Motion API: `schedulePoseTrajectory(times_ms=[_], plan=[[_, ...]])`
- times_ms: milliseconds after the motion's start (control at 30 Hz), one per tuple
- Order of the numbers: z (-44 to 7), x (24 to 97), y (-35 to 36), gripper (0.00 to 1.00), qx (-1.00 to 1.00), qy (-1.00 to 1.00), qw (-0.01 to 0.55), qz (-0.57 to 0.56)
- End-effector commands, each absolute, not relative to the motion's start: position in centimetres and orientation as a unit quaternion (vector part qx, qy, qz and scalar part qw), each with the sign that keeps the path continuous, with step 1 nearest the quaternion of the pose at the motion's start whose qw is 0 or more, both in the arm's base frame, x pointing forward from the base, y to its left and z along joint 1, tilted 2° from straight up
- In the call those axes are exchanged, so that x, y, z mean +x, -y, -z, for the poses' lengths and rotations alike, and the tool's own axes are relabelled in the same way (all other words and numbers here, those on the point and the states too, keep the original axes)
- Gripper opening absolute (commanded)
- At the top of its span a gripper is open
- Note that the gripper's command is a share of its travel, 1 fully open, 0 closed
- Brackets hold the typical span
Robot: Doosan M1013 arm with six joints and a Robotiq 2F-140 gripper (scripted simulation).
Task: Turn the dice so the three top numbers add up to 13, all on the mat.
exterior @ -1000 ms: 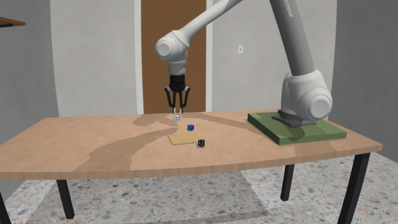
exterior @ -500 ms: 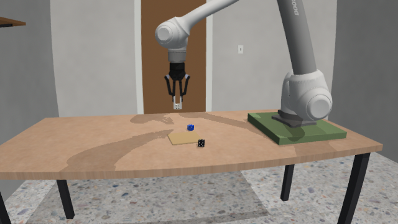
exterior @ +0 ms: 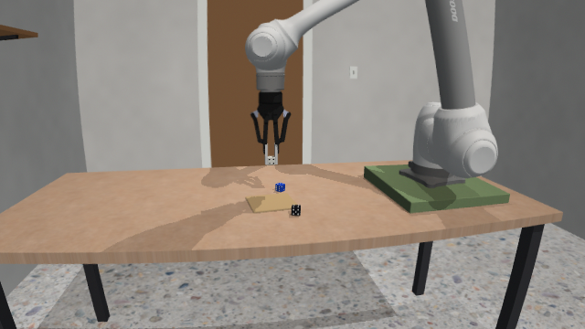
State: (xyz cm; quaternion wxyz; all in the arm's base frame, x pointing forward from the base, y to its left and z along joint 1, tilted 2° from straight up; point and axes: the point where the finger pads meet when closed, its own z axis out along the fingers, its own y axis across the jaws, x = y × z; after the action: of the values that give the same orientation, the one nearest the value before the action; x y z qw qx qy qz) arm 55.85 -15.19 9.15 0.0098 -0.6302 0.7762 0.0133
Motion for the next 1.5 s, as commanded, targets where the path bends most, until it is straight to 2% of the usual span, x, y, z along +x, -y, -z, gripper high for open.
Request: schedulePoseTrajectory(times_ms=[0,200,767,1467], plan=[[-9.6,54.7,9.4,0.13,-0.653,-0.757,0.010,-0.012],[-9.7,53.5,6.1,0.13,-0.668,-0.744,0.011,-0.012],[-9.4,53.5,6.1,0.13,-0.668,-0.744,0.010,-0.012],[-1.6,53.6,5.8,0.13,-0.668,-0.744,0.010,-0.012]])
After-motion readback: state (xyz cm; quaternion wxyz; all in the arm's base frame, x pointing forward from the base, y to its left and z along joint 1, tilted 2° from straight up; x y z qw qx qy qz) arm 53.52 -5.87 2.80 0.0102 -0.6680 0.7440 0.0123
